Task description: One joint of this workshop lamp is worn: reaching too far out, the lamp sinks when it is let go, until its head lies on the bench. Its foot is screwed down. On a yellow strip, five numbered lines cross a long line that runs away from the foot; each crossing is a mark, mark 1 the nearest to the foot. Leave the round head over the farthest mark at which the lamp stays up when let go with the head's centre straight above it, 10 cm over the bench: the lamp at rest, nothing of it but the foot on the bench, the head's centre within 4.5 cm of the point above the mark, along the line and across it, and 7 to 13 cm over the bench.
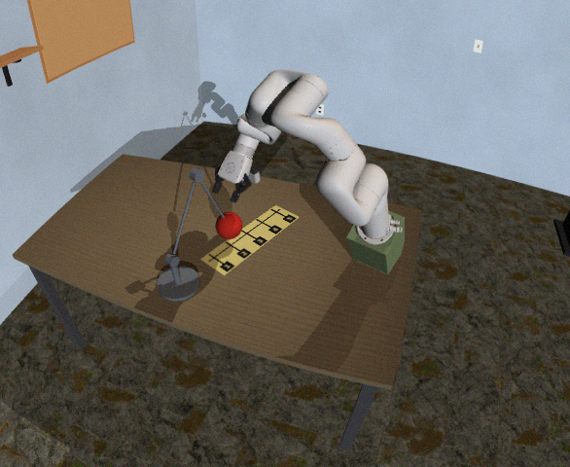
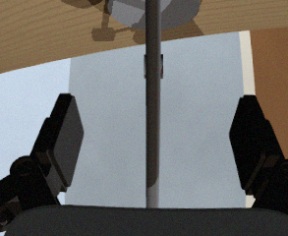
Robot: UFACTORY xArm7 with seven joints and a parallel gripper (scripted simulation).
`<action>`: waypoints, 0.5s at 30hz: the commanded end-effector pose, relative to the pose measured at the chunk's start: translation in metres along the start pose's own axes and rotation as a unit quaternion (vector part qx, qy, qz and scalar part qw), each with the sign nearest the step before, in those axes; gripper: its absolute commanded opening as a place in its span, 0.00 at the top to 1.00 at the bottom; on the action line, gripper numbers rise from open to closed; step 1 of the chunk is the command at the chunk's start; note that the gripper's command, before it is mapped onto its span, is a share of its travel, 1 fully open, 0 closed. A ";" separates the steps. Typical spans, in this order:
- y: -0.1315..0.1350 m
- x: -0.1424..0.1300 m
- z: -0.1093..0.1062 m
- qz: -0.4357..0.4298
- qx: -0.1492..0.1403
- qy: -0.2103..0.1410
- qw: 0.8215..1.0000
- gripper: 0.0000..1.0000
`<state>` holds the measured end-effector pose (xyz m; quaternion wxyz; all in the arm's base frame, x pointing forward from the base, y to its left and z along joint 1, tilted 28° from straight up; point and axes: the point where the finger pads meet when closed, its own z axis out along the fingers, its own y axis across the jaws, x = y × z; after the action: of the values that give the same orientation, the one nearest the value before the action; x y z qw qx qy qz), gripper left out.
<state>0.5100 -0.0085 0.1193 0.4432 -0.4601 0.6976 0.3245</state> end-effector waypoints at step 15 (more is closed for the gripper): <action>-0.001 0.000 0.038 -0.001 0.002 0.007 1.000 0.00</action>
<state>0.5190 0.0172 0.1075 0.4392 -0.4615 0.7001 0.3225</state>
